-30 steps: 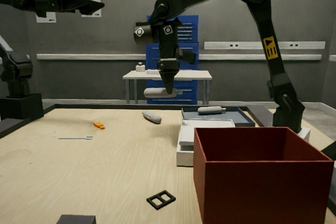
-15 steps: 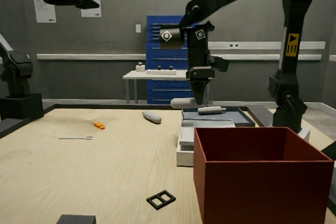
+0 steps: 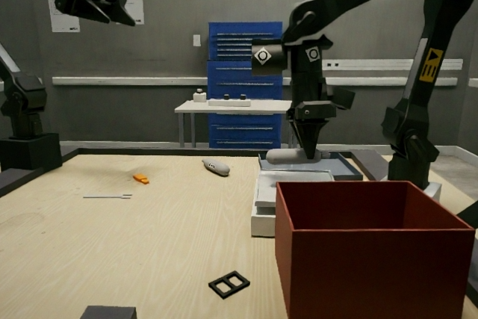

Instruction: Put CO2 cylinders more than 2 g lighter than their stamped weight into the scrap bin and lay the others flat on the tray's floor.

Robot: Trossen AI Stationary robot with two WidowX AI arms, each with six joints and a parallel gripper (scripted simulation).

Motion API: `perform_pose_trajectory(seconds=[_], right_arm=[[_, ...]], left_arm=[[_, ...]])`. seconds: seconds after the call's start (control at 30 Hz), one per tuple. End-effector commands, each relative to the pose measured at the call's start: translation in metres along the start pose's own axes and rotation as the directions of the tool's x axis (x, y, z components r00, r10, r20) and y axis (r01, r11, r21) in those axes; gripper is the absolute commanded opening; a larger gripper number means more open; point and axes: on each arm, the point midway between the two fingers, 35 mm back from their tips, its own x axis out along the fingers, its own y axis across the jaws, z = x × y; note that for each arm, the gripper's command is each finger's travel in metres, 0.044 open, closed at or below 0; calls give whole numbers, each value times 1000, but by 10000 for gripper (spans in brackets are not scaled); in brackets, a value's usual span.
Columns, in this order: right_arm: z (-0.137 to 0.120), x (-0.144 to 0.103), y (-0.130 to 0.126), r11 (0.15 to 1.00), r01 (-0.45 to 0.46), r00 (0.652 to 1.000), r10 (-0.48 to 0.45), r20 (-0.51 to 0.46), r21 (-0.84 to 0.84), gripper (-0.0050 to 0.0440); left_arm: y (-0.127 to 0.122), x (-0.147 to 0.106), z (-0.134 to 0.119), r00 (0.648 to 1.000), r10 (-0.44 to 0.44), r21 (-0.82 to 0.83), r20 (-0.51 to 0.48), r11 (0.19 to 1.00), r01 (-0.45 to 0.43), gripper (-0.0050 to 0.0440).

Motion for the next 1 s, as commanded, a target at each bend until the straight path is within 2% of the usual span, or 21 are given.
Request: perform_pose_trajectory(seconds=[0.0, 0.2, 0.27, 0.4, 0.53, 0.67, 0.97], right_arm=[[0, -1, -2, 1000, 8, 1000, -8, -20, -1, -50], [-1, 10, 0, 1000, 7, 1000, -7, -12, 1, -50], [-1, 10, 0, 1000, 7, 1000, -7, -12, 1, -50], [-1, 12, 1, 1000, 7, 1000, -7, -13, 1, -50], [-3, 11, 0, 1000, 7, 1000, -7, -21, 0, -50], [-2, 11, 0, 1000, 7, 1000, -7, -20, 0, -50], [0, 11, 0, 1000, 8, 1000, -8, -25, -2, -50]], left_arm=[[-4, 20, 17, 1000, -7, 2, 13, 1000, 7, 440], [-19, 86, 38, 999, -29, 15, 28, 999, 29, 440], [-19, 86, 38, 999, -29, 15, 28, 999, 29, 440], [-34, 134, 44, 998, -44, 23, 34, 999, 43, 440], [-45, 165, 44, 998, -54, 28, 40, 998, 53, 440], [-52, 180, 43, 997, -59, 31, 43, 998, 58, 440], [-52, 184, 40, 998, -60, 32, 35, 998, 59, 440]])
